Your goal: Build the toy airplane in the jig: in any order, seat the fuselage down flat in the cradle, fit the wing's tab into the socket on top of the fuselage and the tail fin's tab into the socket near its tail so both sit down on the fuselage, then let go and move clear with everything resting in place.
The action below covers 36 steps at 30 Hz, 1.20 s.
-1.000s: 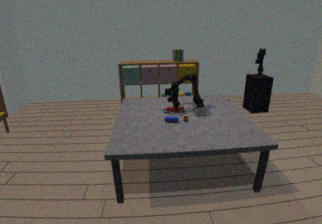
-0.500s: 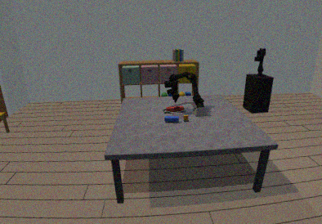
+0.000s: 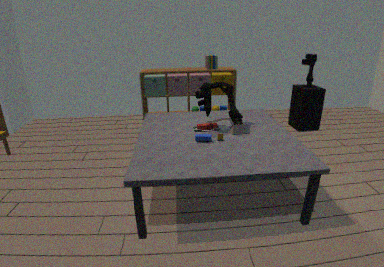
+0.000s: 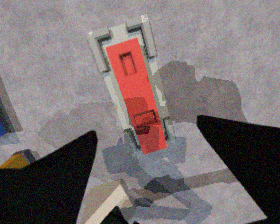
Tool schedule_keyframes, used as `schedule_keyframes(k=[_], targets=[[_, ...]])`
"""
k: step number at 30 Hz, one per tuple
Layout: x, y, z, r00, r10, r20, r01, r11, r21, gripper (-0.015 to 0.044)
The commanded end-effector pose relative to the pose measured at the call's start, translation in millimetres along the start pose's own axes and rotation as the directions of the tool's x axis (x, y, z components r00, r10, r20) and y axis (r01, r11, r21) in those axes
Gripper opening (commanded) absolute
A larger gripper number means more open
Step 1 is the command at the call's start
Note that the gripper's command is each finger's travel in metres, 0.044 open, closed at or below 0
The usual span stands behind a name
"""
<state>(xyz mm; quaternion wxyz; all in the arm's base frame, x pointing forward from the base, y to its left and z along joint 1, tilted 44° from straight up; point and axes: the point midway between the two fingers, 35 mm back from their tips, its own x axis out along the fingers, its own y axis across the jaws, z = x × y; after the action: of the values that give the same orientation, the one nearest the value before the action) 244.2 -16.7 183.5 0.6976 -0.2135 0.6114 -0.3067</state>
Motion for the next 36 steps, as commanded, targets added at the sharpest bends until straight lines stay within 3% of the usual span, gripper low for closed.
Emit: schedule_keyframes(k=[1,4,12,21,29,33,36], targets=[[1,0,0,1.0,0.001,-0.002,-0.001,0.999,0.032,0.044],[-2,18,11,1.0,0.007,-0.001,-0.007,0.999,0.032,0.044],[-8,133,45,1.0,0.023,-0.001,-0.023,0.999,0.031,0.044],[5,265,34,1.0,0.015,0.001,-0.015,0.999,0.037,0.044],[8,269,33,1.0,0.015,0.001,-0.015,0.999,0.038,0.044],[47,270,34,1.0,0.014,0.002,-0.014,0.999,0.038,0.044],[49,270,33,1.0,0.014,0.002,-0.014,0.999,0.038,0.044]])
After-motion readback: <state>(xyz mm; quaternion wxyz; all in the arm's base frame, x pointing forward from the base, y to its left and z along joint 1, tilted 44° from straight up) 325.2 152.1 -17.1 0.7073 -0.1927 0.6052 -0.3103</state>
